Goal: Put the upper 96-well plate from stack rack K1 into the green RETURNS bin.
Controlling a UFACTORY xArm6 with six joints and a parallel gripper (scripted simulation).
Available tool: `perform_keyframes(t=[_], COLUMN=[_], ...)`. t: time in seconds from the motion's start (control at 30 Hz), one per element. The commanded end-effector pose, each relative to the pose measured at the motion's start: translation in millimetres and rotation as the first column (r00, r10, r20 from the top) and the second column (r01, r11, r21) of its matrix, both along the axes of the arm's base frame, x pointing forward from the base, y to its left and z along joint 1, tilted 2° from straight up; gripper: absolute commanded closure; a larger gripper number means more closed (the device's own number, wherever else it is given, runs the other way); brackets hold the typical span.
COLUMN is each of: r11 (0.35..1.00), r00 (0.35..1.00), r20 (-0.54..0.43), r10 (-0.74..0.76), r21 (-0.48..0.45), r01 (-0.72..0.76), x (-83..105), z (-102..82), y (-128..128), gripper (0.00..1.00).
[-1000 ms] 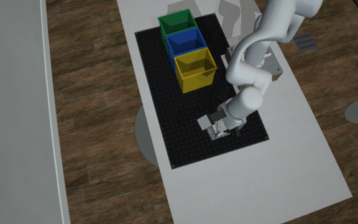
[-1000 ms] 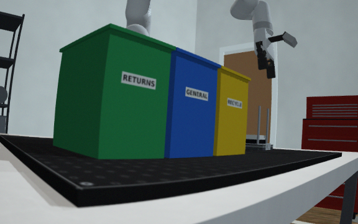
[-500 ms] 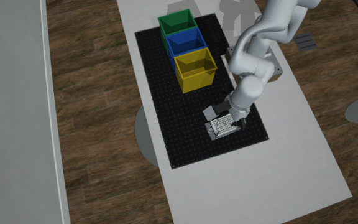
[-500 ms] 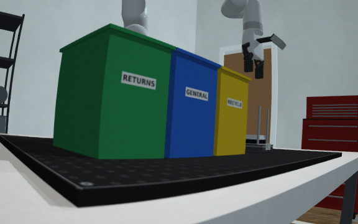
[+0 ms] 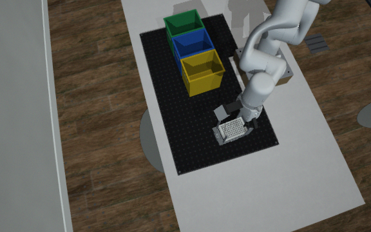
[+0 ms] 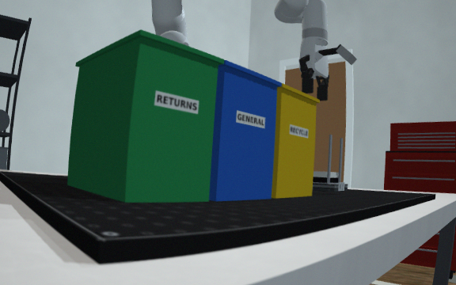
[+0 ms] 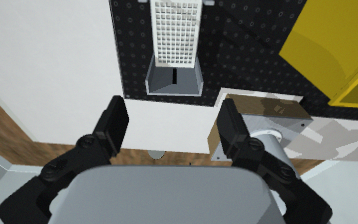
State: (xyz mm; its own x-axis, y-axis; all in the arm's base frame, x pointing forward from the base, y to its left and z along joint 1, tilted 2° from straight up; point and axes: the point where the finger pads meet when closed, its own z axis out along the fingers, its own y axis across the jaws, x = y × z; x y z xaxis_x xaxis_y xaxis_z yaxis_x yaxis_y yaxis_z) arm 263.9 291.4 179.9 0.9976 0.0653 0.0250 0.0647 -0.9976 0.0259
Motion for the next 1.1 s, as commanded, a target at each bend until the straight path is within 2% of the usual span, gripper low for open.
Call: perform_keyframes(t=[0.0,0.17,1.07], r11=[1.0,1.0,1.0], r00=[1.0,1.0,1.0], r20=[0.003,0.003,0.003], r10=[0.0,0.0,0.0], r21=[0.004,0.004,0.004], r01=[0.0,0.0,0.0], x=[0.4,0.4,1.5], z=[1.5,1.5,-40.2], y=[0.7,0.7,-0.2], gripper=[0.0,0.0,0.0])
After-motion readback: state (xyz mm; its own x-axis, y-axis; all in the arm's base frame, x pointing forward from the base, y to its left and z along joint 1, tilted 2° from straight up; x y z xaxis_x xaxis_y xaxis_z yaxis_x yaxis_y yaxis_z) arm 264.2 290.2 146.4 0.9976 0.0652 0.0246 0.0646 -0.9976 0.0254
